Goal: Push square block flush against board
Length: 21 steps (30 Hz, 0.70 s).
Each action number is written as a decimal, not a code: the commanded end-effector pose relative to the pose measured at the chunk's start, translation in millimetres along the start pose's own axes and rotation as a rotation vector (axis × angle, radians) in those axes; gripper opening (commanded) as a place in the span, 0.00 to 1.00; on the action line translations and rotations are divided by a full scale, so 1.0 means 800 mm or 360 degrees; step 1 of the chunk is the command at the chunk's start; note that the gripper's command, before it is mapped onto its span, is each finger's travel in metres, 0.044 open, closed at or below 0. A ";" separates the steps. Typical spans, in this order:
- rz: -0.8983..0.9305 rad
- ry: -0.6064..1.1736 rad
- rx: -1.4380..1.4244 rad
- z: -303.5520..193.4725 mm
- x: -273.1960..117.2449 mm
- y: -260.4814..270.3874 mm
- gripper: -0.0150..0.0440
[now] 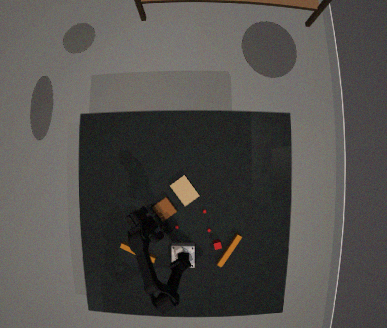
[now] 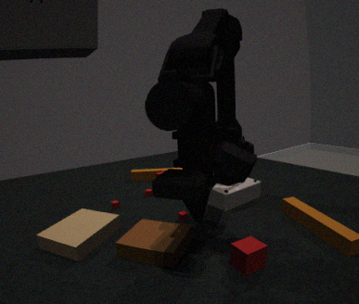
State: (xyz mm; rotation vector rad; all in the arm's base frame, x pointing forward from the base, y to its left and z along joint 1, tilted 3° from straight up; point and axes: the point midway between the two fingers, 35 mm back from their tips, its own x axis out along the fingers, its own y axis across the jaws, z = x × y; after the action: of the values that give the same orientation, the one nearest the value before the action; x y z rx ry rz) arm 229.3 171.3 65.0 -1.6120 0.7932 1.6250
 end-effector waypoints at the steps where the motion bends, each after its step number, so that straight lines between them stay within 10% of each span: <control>1: -0.0003 0.0005 -0.0085 0.004 0.001 -0.005 0.25; 21: -0.0002 0.0005 -0.0085 -0.002 0.069 -0.006 0.25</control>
State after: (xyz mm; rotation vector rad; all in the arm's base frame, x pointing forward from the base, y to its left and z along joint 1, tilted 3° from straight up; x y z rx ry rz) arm 234.5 179.1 13.0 -1.6475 0.7526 1.6514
